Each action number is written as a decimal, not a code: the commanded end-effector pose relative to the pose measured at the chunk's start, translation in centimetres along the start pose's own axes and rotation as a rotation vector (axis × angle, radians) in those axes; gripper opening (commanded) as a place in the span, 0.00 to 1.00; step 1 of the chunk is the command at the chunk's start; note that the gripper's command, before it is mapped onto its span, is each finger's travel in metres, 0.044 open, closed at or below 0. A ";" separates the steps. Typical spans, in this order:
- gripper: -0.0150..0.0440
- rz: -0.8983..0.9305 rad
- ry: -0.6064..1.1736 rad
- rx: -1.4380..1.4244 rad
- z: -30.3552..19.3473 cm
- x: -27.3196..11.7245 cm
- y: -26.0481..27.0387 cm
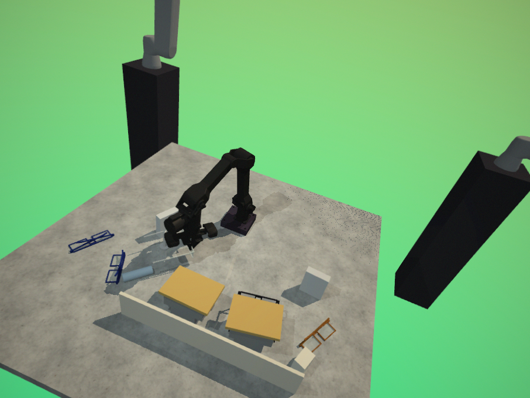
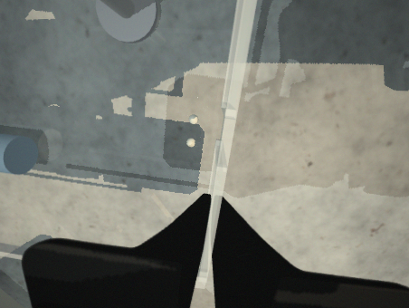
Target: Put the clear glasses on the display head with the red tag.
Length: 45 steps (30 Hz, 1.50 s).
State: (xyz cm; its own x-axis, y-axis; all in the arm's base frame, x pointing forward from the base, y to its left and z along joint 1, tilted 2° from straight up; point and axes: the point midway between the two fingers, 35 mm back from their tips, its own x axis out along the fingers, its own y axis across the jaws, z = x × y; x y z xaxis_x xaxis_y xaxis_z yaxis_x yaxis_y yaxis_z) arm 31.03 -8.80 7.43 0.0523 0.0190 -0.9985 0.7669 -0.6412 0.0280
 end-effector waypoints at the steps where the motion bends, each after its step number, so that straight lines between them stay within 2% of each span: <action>1: 0.25 0.002 0.003 0.001 -0.4 -0.1 0.0; 36: 0.25 0.002 0.002 0.001 0.4 -0.1 0.0; 45: 0.25 0.003 0.002 0.001 0.6 -4.1 0.1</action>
State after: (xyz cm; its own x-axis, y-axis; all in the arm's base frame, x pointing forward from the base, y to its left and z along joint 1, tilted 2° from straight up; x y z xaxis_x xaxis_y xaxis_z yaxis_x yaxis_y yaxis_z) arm 30.34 -9.15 9.60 0.0341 0.0239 -0.9991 0.7657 -0.6431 0.0107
